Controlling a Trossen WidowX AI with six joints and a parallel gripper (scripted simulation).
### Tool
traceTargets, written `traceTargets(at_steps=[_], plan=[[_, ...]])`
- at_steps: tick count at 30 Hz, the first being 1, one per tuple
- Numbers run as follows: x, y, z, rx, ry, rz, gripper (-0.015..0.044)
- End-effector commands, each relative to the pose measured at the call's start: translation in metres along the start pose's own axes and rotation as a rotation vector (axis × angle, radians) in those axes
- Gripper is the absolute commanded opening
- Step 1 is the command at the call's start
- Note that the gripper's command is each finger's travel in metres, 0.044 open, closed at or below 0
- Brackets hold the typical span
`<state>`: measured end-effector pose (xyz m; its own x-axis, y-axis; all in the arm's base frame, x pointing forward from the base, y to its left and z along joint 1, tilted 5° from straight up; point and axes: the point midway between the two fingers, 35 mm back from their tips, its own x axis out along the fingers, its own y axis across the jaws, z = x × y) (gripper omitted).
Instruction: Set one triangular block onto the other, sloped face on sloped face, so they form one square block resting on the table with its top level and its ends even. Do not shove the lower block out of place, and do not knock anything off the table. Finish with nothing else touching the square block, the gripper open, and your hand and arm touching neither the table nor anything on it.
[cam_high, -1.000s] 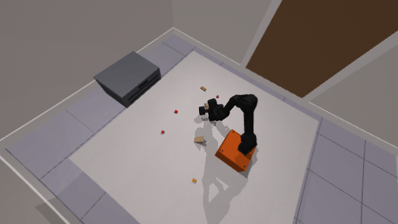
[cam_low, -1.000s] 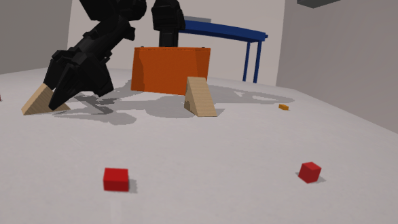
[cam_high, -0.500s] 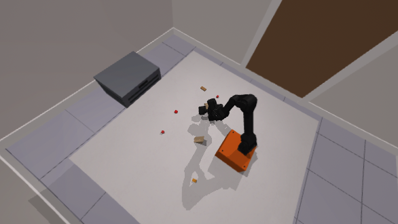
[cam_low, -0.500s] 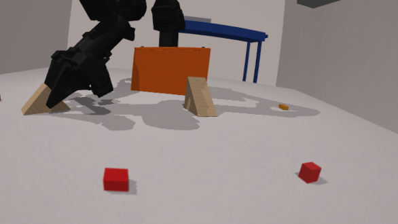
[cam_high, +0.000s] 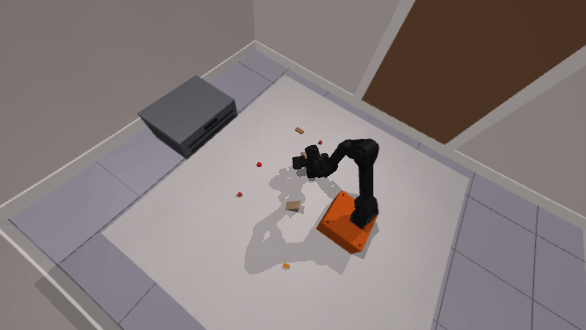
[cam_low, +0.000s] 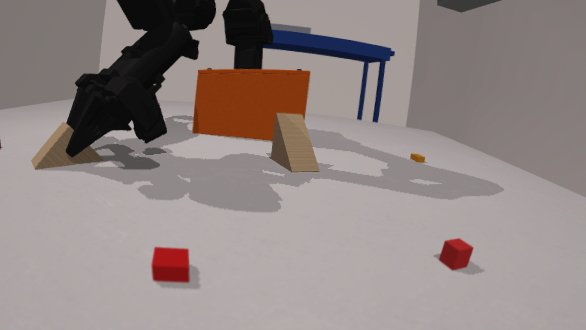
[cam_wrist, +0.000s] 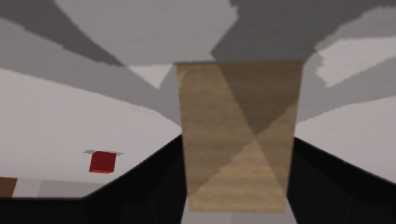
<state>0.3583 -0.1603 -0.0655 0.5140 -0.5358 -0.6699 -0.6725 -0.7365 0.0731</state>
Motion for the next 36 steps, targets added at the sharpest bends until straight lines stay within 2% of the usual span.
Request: traceTargets(at_steps=[1,20,26,36], plan=[[-0.006,-0.001,-0.008,0.001,0.002,-0.001,0.0],[-0.069,0.0,-0.071,0.002,0.003,-0.001,0.0],[-0.068,-0.001,-0.069,0.019,-0.003,-0.005,0.0],[-0.062,-0.003,-0.071,0.342,-0.05,0.003,0.0]])
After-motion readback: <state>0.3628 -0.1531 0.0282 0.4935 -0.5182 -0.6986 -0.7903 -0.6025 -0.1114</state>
